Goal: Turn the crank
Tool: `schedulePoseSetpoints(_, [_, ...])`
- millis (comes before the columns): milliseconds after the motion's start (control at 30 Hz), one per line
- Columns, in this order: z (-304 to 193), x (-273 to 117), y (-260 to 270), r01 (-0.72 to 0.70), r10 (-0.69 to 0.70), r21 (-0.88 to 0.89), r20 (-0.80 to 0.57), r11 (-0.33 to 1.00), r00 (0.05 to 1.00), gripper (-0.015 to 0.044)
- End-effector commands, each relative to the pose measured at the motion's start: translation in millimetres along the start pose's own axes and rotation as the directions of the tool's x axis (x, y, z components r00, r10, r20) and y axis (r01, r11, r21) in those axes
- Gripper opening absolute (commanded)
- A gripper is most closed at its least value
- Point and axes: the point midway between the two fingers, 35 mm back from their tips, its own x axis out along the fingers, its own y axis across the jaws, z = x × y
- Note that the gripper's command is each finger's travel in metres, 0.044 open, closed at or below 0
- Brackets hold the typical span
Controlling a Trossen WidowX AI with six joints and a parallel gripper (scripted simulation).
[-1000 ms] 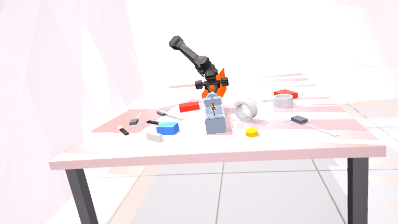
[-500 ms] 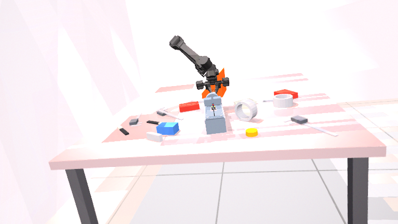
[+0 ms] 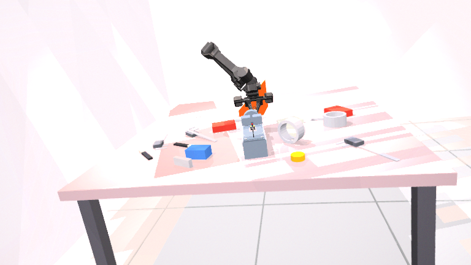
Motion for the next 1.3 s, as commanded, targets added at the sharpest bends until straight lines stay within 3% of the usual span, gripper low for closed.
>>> schedulePoseSetpoints(0, [-4.5, 4.3, 7.1, -0.020, 0.020, -0.006, -0.004, 1.000, 1.000, 0.0000])
schedulePoseSetpoints(1267, [-33.4, 33.4, 0.9, -0.018, 0.018, -0.007, -0.005, 1.000, 1.000, 0.0000])
